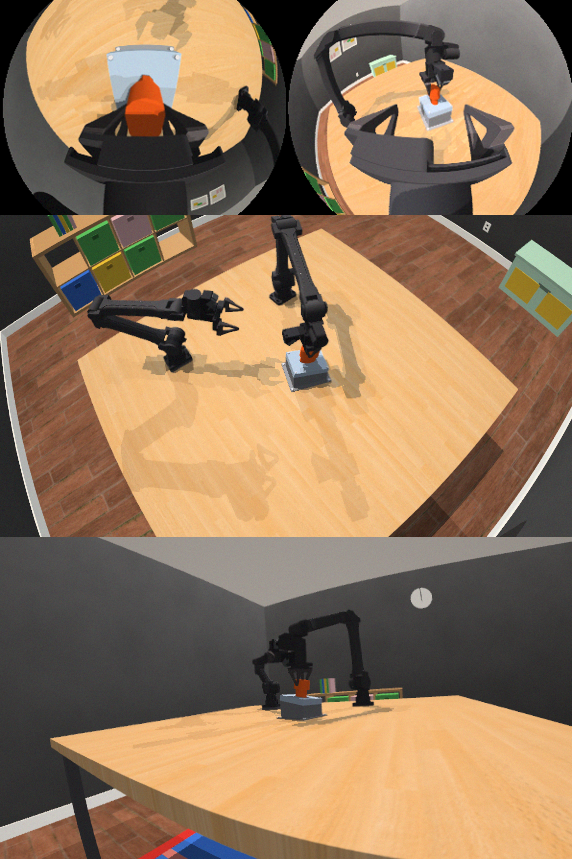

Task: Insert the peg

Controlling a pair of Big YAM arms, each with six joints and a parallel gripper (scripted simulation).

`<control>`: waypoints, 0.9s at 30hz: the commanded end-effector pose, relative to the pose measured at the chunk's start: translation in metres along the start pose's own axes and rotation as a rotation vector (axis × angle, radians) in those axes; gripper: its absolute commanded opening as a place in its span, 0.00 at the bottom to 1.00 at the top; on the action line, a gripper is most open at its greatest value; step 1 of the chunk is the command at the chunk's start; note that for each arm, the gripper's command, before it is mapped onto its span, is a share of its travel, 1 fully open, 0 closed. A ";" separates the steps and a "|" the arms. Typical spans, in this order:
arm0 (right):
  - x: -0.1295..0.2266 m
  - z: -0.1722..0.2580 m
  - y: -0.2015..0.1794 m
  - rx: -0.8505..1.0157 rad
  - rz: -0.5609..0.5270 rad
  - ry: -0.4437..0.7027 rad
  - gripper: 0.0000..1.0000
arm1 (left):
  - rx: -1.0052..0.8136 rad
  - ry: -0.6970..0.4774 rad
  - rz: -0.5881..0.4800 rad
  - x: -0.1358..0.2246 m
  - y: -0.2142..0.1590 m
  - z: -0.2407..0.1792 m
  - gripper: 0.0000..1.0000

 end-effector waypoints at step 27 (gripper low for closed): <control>0.000 0.003 0.015 -0.001 -0.030 0.003 1.00 | 0.000 0.078 0.008 0.006 0.008 0.015 0.40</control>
Point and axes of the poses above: on each arm, the point where the finger pads meet when closed, its own x axis back along the fingers, its own z axis across the jaws, y = z × x, the point moved 10 cm from there along x, back along the fingers, and after that the axes turned 10 degrees about -x, right-handed, at the moved point
